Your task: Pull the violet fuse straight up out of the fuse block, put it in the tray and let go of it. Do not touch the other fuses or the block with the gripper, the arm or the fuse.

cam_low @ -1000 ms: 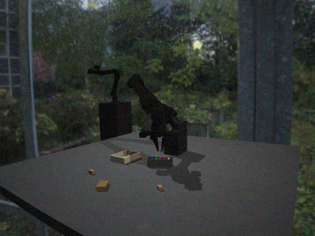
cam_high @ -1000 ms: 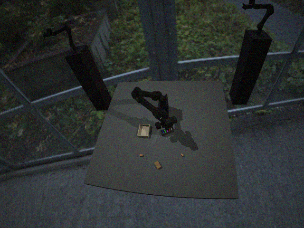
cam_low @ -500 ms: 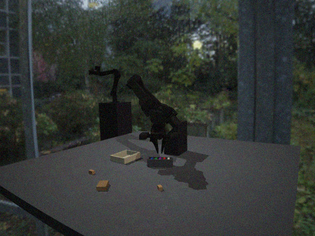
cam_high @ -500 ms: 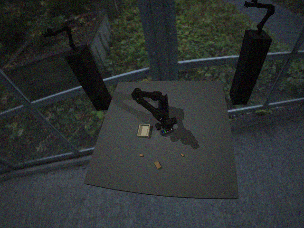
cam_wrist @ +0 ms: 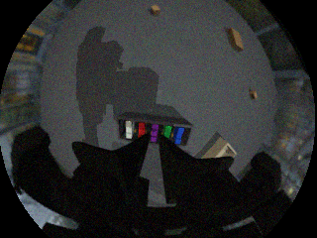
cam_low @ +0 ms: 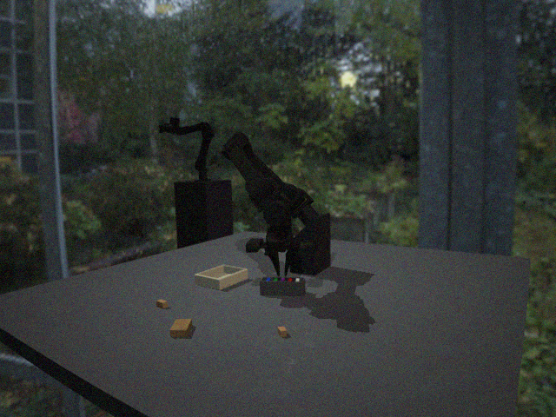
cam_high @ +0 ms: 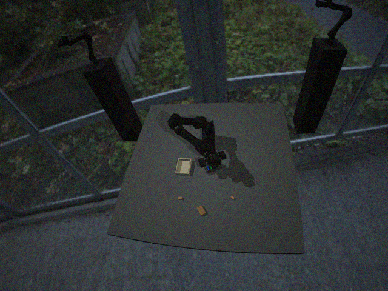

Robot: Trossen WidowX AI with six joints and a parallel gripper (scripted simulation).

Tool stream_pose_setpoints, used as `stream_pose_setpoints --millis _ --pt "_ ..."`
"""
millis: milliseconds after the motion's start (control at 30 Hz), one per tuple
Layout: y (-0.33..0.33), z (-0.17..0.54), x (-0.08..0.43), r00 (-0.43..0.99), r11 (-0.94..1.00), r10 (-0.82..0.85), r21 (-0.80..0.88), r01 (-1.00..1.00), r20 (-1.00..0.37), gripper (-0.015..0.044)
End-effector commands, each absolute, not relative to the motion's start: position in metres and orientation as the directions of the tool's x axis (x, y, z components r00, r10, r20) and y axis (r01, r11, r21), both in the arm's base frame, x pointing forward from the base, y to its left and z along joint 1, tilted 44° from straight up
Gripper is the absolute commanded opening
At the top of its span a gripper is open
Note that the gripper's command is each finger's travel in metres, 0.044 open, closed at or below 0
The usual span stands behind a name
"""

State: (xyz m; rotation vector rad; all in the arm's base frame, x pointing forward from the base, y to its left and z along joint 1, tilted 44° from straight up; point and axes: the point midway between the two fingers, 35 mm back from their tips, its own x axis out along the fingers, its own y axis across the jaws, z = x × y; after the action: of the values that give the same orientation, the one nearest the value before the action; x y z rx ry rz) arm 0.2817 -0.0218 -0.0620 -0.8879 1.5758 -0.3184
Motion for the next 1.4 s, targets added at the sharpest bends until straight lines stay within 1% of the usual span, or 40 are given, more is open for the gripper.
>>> stream_pose_setpoints --millis 0,867,1233,1367 --pt "-0.0254 -0.0656 0.2803 0.031 0.663 -0.694 -0.655 -0.363 -0.719 0.0074" --pt "-0.0334 -0.0739 0.2805 0.031 0.662 -0.695 -0.656 -0.363 -0.719 0.0074" --pt "-0.0323 -0.0731 0.2809 0.030 0.665 -0.693 -0.655 -0.359 -0.721 0.0001" --pt "-0.0321 -0.0729 0.2809 0.030 0.665 -0.693 -0.655 -0.359 -0.721 0.0000"
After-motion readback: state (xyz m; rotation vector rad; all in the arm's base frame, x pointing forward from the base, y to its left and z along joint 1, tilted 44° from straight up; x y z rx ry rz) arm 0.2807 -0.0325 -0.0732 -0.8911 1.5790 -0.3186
